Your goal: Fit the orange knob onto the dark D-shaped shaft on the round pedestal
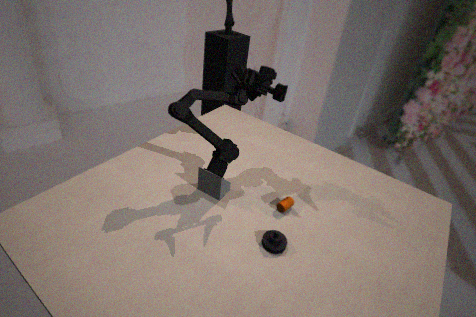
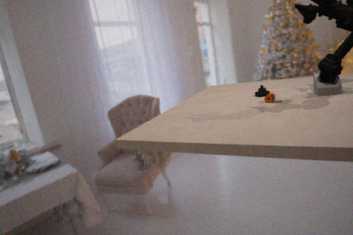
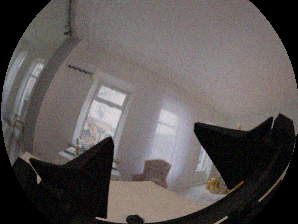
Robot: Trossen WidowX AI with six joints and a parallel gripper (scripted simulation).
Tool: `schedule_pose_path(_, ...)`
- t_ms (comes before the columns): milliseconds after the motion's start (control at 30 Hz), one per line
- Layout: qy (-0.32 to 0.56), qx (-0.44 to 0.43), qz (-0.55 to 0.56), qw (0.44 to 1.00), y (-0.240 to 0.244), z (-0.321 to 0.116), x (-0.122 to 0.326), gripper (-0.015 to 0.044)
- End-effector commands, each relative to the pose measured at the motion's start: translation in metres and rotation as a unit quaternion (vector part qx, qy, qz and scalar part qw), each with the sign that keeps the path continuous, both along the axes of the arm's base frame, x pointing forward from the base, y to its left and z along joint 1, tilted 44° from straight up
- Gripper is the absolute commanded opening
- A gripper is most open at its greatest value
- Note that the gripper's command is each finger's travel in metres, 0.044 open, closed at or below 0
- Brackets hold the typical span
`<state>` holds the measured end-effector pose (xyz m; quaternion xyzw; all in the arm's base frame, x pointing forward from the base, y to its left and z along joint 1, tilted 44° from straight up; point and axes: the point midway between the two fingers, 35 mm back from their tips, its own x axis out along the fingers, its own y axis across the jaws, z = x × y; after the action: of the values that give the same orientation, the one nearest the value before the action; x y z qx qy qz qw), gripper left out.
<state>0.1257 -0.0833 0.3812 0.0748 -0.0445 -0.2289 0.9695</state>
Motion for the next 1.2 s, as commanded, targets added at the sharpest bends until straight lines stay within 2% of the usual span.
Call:
schedule_pose_path(0, -0.002, -0.002, 0.000, 1.000, 0.001, 0.001, 0.001, 0.0426)
schedule_pose_path(100, -0.023, -0.027, 0.004, 0.999, 0.019, 0.012, 0.009, 0.0440)
schedule_pose_path(300, -0.059, -0.111, 0.085, 0.988, 0.101, 0.029, 0.063, 0.0440)
schedule_pose_path(433, -0.017, -0.123, 0.167, 0.978, 0.149, 0.006, 0.108, 0.0440)
schedule_pose_path(600, 0.087, -0.076, 0.250, 0.961, 0.184, -0.049, 0.156, 0.0440)
schedule_pose_path(733, 0.208, 0.016, 0.289, 0.934, 0.198, -0.112, 0.184, 0.0440)
schedule_pose_path(900, 0.379, 0.203, 0.269, 0.862, 0.197, -0.199, 0.194, 0.0440)
schedule_pose_path(1033, 0.505, 0.396, 0.177, 0.746, 0.187, -0.262, 0.180, 0.0440)
schedule_pose_path(1167, 0.575, 0.582, 0.029, 0.574, 0.182, -0.298, 0.156, 0.0440)
